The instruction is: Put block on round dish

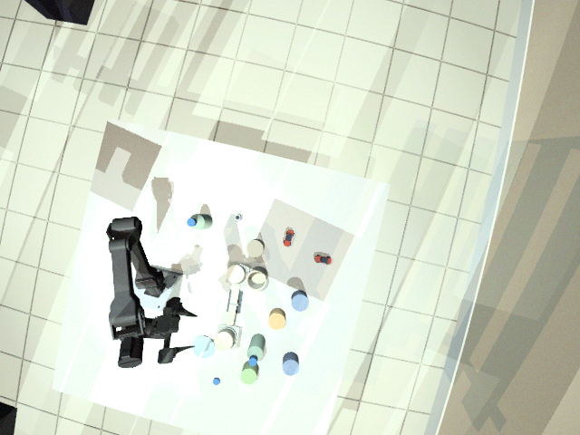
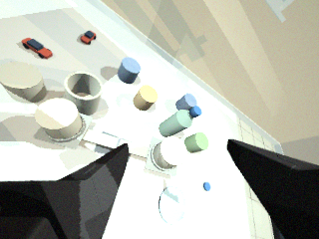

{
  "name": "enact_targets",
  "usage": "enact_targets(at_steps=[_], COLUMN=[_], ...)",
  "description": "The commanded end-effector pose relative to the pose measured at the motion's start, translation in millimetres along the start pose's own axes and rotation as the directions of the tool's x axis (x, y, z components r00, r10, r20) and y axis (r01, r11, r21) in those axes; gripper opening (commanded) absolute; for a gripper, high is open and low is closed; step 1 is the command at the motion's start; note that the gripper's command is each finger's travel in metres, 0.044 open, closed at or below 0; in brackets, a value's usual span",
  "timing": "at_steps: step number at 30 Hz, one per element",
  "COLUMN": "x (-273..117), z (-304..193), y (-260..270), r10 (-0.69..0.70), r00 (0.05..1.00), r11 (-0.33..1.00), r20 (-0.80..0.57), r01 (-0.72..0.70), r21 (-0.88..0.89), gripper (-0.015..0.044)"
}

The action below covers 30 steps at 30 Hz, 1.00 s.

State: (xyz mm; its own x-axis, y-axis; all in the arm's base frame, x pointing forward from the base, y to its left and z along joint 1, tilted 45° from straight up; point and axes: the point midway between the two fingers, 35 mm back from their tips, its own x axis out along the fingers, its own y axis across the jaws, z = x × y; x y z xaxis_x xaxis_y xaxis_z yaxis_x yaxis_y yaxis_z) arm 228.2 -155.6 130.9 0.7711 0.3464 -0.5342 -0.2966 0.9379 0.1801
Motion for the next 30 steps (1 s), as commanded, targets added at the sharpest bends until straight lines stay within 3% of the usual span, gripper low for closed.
enact_targets(at_steps=[1, 14, 22, 30], x=[3, 7, 7, 34], z=[-14, -44, -45, -26], y=[8, 35, 37, 52], r10=[0.055, 0.226, 0.238, 0.363], r00=[0.998, 0.974, 0.971, 0.923], r11=[0.989, 0.833, 0.818, 0.718], r20=[-0.009, 0.001, 0.001, -0.123], r01=[-0.053, -0.194, -0.201, -0.194], r21=[0.135, 0.518, 0.539, 0.668], gripper=[0.044, 0.044, 0.044, 0.044])
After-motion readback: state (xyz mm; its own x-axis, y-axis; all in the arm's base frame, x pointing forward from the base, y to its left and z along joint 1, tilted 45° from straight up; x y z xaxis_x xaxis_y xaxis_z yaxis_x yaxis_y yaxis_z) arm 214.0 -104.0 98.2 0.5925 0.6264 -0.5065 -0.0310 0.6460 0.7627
